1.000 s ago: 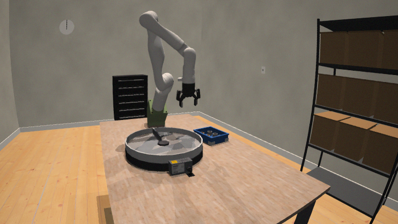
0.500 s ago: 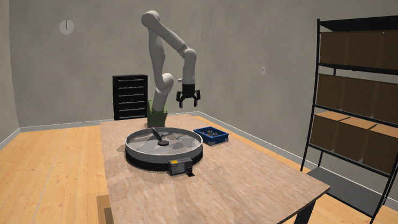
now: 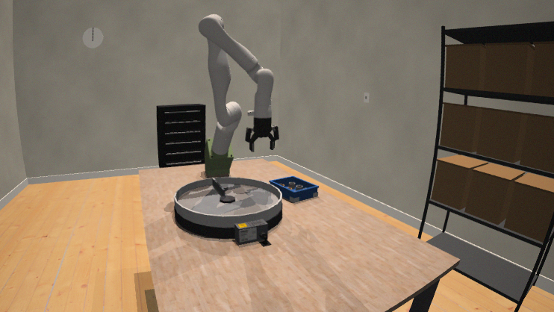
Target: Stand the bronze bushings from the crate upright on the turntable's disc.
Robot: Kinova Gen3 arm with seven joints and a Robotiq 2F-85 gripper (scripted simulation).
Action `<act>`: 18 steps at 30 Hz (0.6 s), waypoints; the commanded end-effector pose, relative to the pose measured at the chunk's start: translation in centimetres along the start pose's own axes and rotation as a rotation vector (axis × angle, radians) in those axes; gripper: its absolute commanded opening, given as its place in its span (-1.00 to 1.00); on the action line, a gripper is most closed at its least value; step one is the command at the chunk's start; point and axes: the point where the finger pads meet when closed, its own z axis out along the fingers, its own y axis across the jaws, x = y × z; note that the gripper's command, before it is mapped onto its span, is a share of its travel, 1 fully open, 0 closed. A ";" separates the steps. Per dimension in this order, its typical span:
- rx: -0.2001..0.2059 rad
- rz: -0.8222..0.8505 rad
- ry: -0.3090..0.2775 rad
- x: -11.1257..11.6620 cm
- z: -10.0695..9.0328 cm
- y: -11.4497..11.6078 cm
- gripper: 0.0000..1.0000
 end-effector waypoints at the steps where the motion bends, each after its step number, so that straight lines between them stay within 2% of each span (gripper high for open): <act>1: 0.007 0.002 0.001 0.0 0.1 -0.2 1.00; 18: 0.019 0.001 -0.019 0.0 0.6 -0.3 1.00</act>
